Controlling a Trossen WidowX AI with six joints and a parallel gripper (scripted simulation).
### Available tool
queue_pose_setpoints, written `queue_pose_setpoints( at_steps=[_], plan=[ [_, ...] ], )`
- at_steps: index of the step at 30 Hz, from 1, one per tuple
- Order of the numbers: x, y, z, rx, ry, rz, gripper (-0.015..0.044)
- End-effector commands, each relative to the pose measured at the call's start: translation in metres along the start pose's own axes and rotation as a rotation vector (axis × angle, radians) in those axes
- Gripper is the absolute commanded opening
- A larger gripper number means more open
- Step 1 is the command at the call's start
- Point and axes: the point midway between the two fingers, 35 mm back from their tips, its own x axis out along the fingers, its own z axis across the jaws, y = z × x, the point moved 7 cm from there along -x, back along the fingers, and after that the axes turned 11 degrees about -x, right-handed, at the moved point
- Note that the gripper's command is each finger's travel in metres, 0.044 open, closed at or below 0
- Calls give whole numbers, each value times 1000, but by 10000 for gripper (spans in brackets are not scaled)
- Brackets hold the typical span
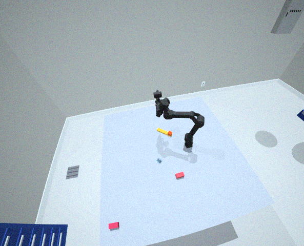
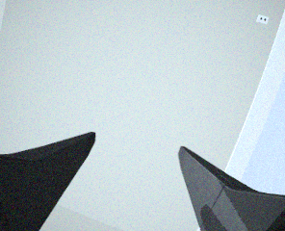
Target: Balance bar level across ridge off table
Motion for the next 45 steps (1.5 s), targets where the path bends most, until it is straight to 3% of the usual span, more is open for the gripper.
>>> queue_pose_setpoints(
  at_steps=[1, 4, 25, 45],
  plan=[
    [0, 1, 0, -8, 0, 3, 374],
    [4, 8, -4, -117, -3, 44, 315],
    [22, 60, -68, -1020, 13, 520, 315],
    [8, 63, -148, -1620, 62, 1194, 315]
  ],
)
